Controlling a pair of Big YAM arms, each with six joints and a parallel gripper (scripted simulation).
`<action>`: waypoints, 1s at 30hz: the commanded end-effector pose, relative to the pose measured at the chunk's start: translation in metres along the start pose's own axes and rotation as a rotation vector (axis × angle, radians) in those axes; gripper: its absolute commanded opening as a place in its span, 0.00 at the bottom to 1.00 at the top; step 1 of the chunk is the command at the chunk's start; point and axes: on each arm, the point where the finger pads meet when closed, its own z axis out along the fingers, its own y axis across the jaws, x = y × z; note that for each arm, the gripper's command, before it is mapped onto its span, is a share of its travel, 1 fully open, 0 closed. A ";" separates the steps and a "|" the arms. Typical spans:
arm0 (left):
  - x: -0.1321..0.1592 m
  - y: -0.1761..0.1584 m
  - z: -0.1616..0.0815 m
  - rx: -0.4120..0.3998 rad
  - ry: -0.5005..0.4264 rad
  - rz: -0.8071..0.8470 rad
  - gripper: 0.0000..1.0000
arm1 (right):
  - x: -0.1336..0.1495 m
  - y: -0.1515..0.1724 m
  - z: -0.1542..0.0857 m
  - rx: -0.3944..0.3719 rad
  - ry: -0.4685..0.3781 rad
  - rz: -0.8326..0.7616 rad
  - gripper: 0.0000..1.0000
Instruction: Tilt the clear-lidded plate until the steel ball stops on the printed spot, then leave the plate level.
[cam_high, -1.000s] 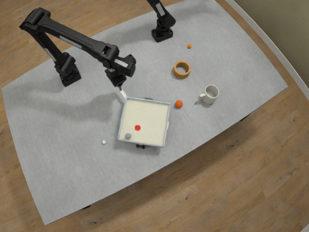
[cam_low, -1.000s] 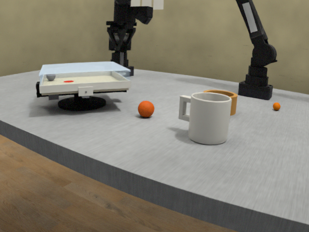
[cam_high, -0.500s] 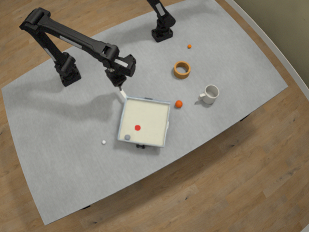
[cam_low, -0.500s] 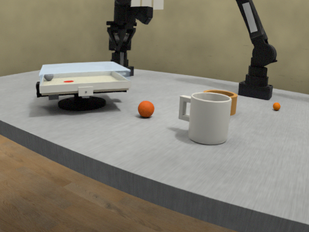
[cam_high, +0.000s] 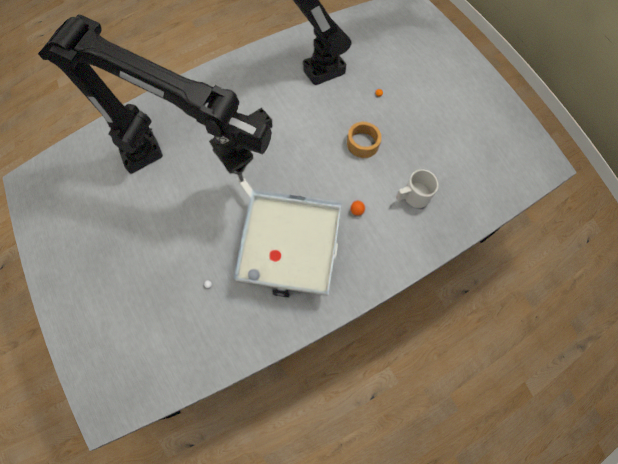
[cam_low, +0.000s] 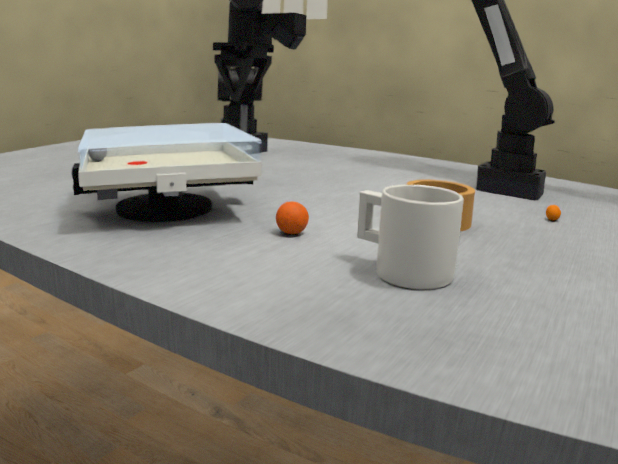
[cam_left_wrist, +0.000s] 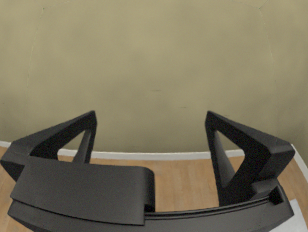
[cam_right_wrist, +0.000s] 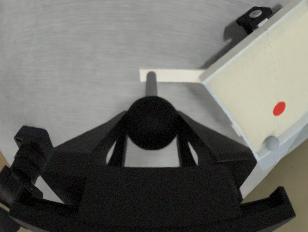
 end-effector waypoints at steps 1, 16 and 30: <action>-0.016 0.007 -0.005 -0.009 -0.039 0.013 1.00 | -0.017 -0.001 0.008 -0.003 -0.013 -0.001 0.00; -0.016 0.007 -0.005 -0.009 -0.039 0.013 1.00 | -0.029 -0.017 -0.011 0.036 -0.040 -0.001 0.00; -0.016 0.007 -0.005 -0.009 -0.039 0.013 1.00 | -0.030 -0.018 -0.013 0.036 -0.041 -0.001 0.00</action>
